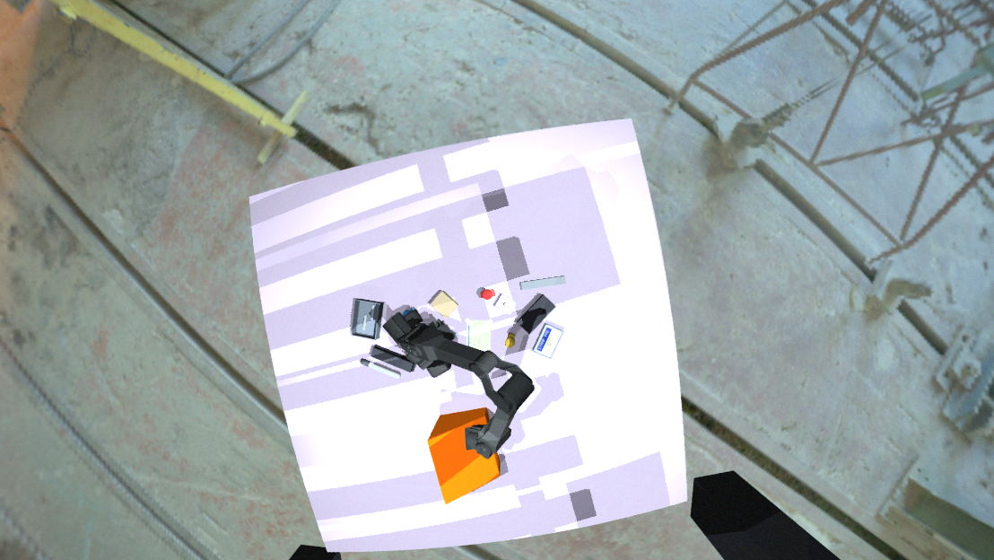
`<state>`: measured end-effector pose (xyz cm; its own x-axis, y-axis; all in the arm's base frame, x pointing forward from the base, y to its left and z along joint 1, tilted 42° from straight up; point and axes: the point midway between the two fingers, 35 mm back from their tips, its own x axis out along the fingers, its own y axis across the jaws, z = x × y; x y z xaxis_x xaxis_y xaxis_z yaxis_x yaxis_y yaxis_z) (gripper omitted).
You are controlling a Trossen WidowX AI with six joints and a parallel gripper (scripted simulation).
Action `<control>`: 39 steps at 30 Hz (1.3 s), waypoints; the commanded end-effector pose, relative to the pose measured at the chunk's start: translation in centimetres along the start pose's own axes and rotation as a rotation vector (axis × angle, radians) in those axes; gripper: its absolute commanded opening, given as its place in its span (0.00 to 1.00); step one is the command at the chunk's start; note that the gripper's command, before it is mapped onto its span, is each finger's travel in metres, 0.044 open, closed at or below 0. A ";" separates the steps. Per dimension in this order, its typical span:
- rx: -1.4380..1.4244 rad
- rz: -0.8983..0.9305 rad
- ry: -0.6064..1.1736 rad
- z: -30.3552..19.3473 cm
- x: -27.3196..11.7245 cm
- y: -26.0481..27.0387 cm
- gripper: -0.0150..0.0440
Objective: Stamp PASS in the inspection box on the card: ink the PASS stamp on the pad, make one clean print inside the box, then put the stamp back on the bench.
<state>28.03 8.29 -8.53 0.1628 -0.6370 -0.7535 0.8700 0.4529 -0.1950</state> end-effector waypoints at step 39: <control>-0.001 0.000 -0.005 0.0 0.6 -0.1 0.25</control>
<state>28.02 7.98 -8.89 0.1626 -0.6374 -0.7532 0.8700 0.4527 -0.1953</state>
